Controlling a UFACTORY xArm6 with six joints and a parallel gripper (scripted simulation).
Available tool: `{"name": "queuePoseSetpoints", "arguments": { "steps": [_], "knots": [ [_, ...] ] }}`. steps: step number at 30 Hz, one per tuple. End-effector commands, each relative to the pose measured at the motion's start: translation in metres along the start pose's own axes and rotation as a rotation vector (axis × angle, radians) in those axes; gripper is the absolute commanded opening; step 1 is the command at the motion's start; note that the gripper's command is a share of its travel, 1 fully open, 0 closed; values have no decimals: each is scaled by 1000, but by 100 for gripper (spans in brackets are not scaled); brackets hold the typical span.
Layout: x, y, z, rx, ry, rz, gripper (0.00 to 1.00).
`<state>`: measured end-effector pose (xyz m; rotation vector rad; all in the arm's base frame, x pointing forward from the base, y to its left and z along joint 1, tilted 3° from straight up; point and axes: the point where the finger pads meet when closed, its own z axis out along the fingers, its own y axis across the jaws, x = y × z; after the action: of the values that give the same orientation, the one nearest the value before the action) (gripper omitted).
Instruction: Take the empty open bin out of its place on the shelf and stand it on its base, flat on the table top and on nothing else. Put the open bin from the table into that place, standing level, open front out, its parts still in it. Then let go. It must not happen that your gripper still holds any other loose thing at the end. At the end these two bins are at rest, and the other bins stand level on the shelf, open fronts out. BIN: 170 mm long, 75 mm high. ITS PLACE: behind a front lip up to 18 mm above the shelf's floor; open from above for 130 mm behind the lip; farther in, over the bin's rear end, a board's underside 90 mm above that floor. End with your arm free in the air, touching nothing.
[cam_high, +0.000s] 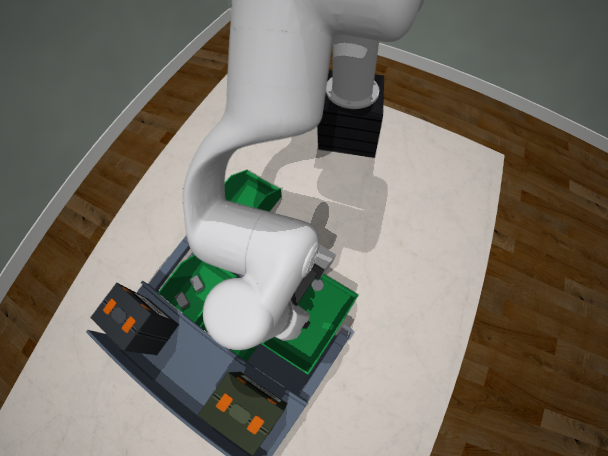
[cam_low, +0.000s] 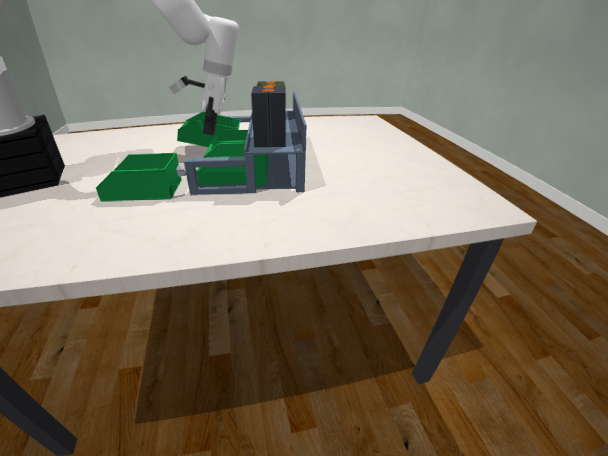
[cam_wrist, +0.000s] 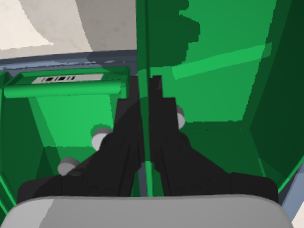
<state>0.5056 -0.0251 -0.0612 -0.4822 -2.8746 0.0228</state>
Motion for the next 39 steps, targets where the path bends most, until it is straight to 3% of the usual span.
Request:
{"name": "queuePoseSetpoints", "arguments": {
  "steps": [1,39],
  "knots": [
    [-3,0,-2,-1,-9,0,0],
    [-18,1,-3,-1,-56,0,0]
  ]
}}
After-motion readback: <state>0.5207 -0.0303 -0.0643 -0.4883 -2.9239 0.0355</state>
